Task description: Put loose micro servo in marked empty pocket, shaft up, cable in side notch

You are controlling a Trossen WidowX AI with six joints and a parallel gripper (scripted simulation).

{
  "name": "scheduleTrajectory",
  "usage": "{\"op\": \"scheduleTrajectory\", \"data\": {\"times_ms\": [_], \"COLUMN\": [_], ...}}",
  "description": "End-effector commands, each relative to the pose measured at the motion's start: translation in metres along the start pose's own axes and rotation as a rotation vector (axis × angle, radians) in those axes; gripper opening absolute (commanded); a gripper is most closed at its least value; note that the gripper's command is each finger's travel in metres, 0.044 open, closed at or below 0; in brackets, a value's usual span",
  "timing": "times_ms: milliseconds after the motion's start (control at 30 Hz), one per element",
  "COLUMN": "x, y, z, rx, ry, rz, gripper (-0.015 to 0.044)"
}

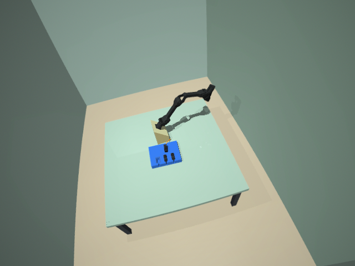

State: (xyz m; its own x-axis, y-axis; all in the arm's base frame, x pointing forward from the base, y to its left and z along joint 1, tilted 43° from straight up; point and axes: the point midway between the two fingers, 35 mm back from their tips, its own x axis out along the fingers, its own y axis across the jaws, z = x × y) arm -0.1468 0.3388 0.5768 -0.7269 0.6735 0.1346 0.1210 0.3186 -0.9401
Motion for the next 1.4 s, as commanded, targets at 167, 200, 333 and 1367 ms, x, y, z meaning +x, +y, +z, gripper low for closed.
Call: {"op": "scheduleTrajectory", "data": {"times_ms": [167, 200, 333, 1367], "x": [-0.015, -0.018, -0.030, -0.200], "y": [0.054, 0.060, 0.080, 0.270], "z": [-0.047, -0.052, -0.071, -0.178], "rx": [0.147, 0.165, 0.228, 0.925], "ry": [0.123, 0.137, 0.206, 0.775], "rz": [0.126, 0.140, 0.180, 0.432], "gripper": [0.0440, 0.0440, 0.0440, 0.0440]}}
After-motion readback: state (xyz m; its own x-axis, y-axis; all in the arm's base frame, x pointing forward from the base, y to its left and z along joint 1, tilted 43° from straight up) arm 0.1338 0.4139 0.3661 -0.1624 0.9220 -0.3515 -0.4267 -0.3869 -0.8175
